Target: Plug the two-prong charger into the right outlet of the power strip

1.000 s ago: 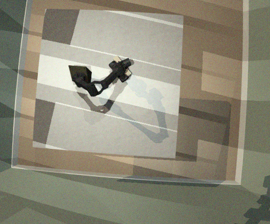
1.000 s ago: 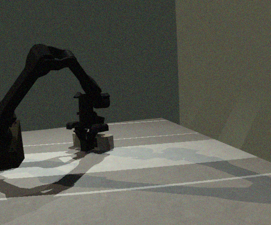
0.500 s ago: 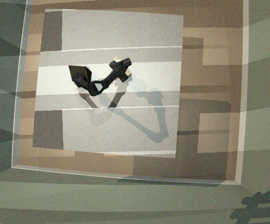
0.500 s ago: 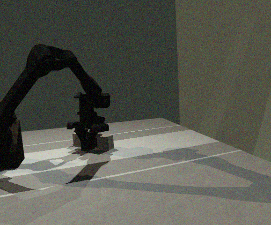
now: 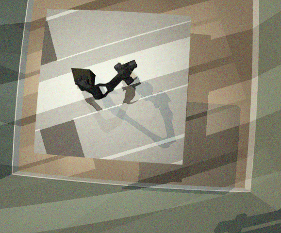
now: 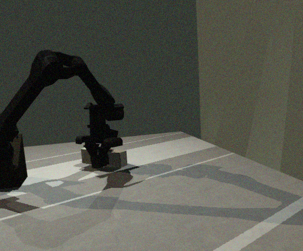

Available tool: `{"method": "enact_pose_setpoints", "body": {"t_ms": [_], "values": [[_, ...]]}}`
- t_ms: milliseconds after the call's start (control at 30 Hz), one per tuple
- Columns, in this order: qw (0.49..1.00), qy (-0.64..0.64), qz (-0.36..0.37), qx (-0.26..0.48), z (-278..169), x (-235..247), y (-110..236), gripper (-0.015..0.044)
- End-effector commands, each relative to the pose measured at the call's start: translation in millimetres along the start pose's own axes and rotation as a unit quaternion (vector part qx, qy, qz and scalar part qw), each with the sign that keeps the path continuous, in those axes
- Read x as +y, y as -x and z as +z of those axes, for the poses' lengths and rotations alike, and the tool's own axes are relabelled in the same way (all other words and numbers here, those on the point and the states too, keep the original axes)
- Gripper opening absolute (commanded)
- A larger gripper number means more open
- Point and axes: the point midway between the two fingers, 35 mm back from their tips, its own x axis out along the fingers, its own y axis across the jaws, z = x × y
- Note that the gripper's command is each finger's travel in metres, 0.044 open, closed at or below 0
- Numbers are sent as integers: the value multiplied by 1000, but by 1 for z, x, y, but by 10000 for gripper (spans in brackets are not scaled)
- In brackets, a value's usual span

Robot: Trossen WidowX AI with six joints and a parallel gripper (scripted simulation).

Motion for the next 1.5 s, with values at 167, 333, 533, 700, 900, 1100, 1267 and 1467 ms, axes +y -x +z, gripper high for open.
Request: {"method": "enact_pose_setpoints", "body": {"t_ms": [167, 333, 533, 700, 900, 1100, 1267, 1467], "values": [[1000, -3, 2, -1, 4, 0, 1, 0], [1000, -3, 2, -1, 5, -1, 1, 0], [1000, -3, 2, -2, 7, -1, 2, 0], [1000, -3, 2, -2, 9, -1, 2, 0], [1000, -3, 2, -2, 11, -1, 2, 0], [1000, -3, 2, -2, 14, -1, 2, 0], [1000, -3, 2, -2, 16, -1, 2, 0], [1000, -3, 2, -2, 18, -1, 3, 0]]}}
